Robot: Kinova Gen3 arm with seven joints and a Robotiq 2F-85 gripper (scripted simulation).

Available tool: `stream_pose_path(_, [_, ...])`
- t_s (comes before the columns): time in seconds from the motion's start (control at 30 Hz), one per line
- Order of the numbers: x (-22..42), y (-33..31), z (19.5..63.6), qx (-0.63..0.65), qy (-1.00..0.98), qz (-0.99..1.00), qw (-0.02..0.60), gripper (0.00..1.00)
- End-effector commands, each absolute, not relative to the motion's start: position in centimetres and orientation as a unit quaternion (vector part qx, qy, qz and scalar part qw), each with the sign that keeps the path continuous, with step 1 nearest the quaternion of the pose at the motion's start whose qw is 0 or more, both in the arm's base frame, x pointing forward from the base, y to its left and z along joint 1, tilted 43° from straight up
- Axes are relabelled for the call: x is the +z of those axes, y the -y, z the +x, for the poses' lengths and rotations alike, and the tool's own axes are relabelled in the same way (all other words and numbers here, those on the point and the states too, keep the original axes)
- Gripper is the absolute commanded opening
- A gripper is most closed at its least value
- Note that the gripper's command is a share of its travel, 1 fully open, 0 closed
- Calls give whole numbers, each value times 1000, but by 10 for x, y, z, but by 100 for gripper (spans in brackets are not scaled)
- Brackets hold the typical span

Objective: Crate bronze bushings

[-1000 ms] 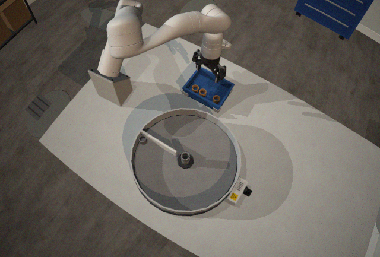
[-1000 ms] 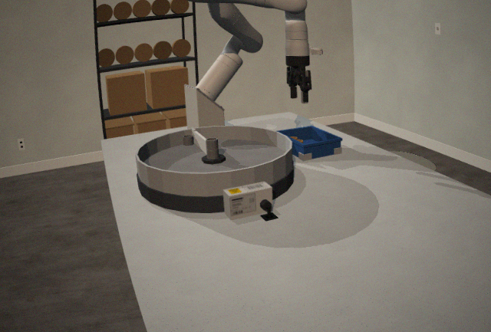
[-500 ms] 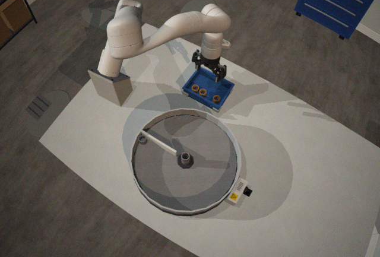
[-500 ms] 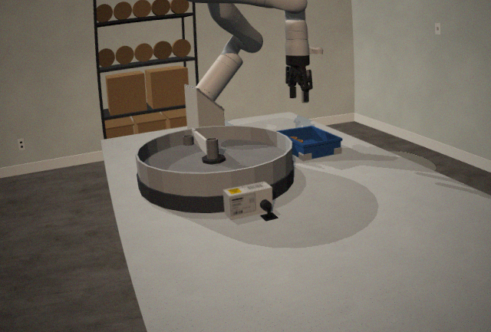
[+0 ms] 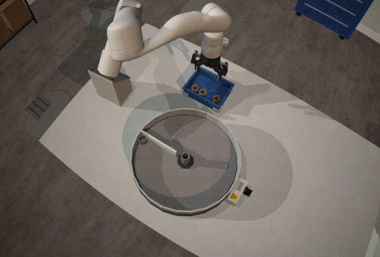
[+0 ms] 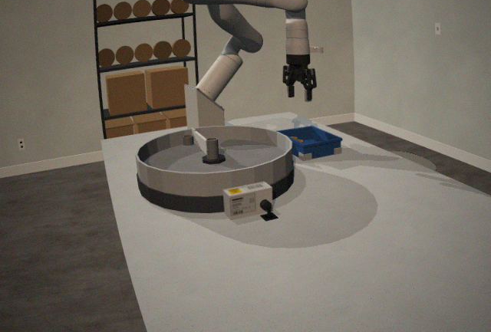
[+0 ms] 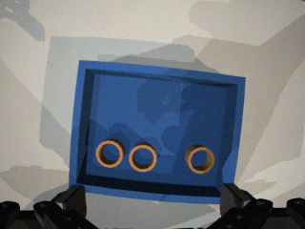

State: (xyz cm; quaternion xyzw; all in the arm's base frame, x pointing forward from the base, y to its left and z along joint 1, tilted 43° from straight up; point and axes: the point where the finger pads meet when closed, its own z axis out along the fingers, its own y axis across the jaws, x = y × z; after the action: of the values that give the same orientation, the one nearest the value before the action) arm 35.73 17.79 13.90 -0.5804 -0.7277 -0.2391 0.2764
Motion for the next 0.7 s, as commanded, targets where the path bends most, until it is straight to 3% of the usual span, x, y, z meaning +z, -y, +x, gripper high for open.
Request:
stream_pose_path(0.0, [140, -177, 358, -246, 741, -563, 270, 100])
stream_pose_path(0.67, [147, -175, 359, -294, 836, -409, 217, 100])
